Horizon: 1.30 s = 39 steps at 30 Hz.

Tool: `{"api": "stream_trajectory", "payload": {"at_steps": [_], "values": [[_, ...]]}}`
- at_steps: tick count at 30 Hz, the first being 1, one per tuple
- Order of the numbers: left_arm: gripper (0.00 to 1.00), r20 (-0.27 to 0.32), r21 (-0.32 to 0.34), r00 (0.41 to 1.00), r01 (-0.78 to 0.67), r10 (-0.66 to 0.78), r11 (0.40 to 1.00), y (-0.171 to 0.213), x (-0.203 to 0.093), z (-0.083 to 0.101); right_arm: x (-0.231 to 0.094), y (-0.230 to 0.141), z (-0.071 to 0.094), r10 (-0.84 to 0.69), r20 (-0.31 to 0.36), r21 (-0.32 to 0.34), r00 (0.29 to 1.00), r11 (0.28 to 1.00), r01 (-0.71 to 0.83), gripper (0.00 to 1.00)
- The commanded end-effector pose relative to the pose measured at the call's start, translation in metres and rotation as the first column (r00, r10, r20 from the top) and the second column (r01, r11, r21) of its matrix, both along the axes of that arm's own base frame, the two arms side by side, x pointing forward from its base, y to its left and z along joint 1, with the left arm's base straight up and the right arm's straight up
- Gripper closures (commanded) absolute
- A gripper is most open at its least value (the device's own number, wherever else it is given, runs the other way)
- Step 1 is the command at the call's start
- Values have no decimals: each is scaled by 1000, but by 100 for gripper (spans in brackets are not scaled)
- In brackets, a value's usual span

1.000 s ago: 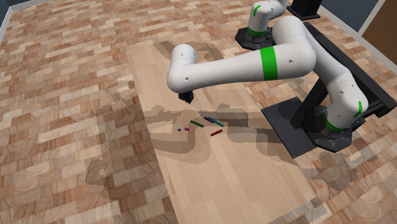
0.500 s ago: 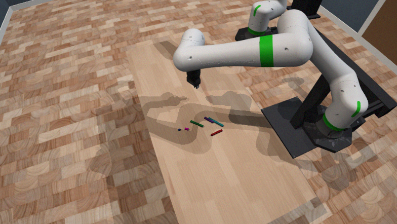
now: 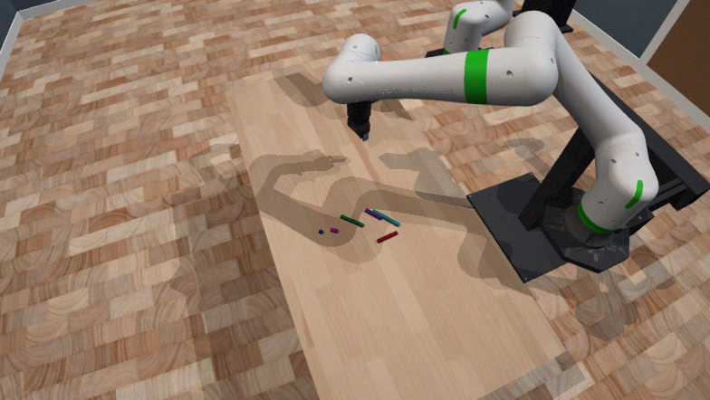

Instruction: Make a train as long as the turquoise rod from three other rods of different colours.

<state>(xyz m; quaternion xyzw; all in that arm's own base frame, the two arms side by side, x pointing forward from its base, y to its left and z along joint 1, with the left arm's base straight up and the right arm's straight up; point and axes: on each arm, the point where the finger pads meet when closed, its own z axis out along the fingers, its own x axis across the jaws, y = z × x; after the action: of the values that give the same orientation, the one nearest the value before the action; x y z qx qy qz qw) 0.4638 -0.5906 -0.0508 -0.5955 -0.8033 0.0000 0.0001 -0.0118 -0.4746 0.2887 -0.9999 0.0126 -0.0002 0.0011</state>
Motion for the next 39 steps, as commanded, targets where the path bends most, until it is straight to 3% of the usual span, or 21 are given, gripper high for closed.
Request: {"api": "stream_trajectory", "payload": {"at_steps": [1,15,30,39], "values": [[76,1,-2,1000,2,-2,1000,-1,0,2,0,0,1,0,0,-2,1000,1000,0,0],[76,1,-2,1000,2,-2,1000,-2,0,-9,0,0,1,0,0,-2,1000,1000,0,0],[76,1,-2,1000,2,-2,1000,-2,0,-70,0,0,1,0,0,-2,1000,1000,0,0],[76,1,-2,1000,2,-2,1000,-2,0,-85,0,0,1,0,0,-2,1000,1000,0,0]]}}
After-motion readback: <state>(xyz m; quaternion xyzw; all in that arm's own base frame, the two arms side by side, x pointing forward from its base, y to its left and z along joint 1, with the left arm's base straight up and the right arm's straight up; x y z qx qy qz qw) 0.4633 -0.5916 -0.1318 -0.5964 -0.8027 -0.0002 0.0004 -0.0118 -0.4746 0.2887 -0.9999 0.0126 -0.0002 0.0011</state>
